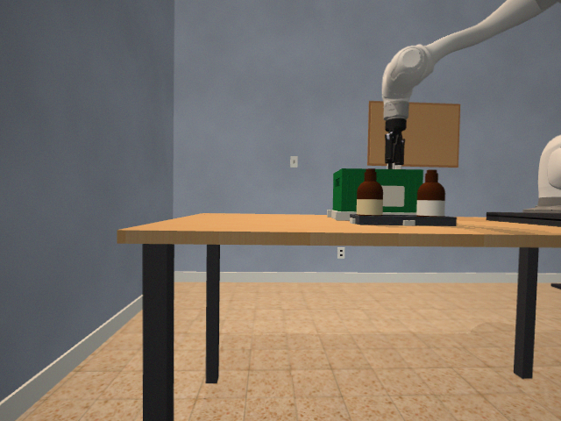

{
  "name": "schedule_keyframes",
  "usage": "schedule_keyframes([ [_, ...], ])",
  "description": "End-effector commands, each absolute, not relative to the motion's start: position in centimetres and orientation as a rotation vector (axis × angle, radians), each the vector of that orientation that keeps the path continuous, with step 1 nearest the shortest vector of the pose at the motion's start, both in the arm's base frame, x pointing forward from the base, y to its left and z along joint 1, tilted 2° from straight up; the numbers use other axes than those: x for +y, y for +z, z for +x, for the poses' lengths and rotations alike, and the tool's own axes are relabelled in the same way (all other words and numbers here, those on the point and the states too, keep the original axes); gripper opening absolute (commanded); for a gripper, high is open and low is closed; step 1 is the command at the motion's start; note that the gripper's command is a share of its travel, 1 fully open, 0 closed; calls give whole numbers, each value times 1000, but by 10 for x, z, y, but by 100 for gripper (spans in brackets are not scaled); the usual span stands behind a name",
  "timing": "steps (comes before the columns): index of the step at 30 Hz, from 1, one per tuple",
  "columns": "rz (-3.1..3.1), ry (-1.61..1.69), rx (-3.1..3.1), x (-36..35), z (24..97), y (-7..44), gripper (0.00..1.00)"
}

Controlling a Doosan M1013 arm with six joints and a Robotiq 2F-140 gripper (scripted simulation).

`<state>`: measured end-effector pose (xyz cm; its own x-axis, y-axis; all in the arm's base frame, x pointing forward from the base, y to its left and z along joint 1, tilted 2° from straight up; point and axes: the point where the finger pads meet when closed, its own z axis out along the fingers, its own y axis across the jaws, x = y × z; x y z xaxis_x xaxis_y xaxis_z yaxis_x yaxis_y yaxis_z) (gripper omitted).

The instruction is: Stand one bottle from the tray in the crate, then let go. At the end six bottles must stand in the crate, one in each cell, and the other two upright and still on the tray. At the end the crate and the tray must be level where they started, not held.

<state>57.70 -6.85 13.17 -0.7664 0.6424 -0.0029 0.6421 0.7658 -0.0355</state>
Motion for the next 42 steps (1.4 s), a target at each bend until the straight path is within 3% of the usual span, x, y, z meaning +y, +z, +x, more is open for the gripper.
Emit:
schedule_keyframes([
  [1,-1070,53,-2943,-68,577,132,38],
  [28,-1070,53,-2943,-68,577,138,38],
  [42,-1070,53,-2943,-67,578,166,38],
])
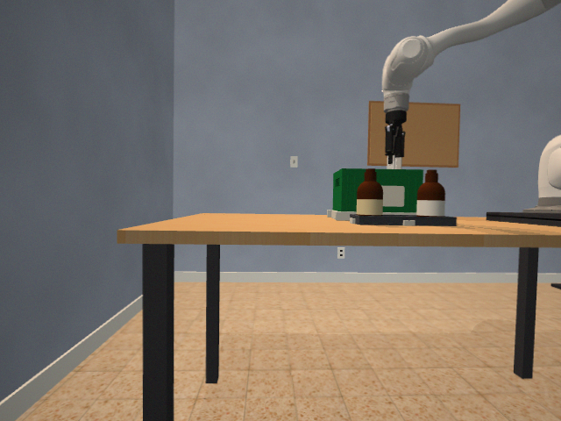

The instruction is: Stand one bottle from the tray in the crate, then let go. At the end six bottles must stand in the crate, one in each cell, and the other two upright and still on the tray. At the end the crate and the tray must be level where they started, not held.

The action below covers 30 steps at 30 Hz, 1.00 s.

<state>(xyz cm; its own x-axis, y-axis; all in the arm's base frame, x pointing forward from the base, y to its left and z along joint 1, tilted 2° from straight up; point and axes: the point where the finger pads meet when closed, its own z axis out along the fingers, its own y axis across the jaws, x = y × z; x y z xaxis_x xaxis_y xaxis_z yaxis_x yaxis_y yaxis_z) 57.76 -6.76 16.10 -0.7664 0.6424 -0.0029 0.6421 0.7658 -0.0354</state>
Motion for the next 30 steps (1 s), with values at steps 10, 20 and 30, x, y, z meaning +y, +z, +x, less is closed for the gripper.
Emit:
schedule_keyframes([
  [10,-1070,53,-2943,-67,578,186,38],
  [20,-1070,53,-2943,-66,578,204,38],
  [30,-1070,53,-2943,-66,579,215,38],
])
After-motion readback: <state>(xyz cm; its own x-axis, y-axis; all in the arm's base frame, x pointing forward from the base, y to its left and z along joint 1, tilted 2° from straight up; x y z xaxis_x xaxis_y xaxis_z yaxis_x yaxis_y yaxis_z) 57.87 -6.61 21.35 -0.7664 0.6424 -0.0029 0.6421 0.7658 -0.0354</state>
